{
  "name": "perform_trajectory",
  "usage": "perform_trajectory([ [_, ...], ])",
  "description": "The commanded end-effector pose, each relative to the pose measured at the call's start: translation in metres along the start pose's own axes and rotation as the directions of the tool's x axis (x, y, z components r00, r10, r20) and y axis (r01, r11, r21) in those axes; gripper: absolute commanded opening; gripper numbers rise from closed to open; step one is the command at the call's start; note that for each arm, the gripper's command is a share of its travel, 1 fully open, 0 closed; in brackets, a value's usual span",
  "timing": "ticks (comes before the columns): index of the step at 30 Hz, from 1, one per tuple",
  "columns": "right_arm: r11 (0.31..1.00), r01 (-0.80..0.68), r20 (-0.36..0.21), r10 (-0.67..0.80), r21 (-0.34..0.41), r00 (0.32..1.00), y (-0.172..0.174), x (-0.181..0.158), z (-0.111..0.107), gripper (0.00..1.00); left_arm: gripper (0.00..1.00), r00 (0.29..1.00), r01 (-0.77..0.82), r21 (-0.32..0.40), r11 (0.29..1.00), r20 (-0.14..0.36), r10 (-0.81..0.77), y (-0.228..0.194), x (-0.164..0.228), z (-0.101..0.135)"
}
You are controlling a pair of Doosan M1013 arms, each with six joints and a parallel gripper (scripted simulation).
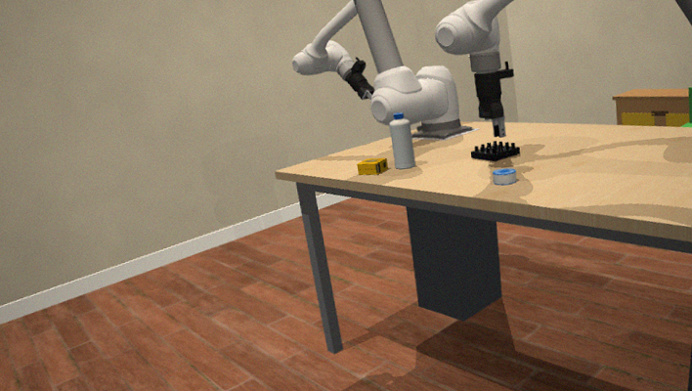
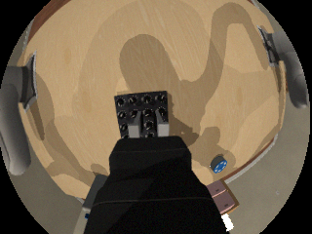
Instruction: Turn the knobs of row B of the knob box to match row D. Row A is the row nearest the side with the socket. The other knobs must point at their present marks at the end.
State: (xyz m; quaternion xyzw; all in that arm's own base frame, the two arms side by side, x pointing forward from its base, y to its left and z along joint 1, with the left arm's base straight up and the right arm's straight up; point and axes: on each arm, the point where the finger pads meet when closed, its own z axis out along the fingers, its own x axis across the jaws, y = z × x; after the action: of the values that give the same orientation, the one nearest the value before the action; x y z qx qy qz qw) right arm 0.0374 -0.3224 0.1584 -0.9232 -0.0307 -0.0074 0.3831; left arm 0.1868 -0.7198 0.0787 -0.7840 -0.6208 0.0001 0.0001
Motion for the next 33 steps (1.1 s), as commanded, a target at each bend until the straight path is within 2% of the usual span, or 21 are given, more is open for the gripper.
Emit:
perform_trajectory([
  [1,1.000,0.000,0.000,0.000,-0.001,1.000,0.000,0.000,0.000,1.00,0.46,1.000,0.000,-0.001,1.000,0.001,0.000,0.000,0.000,0.001],
  [16,1.000,0.000,0.000,0.000,-0.001,1.000,0.000,0.000,0.000,1.00,0.46,1.000,0.000,-0.001,1.000,0.001,0.000,0.000,-0.001,0.014],
  [33,1.000,0.000,0.000,0.000,-0.001,1.000,0.000,0.000,0.000,1.00,0.46,1.000,0.000,-0.001,1.000,0.001,0.000,0.000,-0.001,0.016],
])
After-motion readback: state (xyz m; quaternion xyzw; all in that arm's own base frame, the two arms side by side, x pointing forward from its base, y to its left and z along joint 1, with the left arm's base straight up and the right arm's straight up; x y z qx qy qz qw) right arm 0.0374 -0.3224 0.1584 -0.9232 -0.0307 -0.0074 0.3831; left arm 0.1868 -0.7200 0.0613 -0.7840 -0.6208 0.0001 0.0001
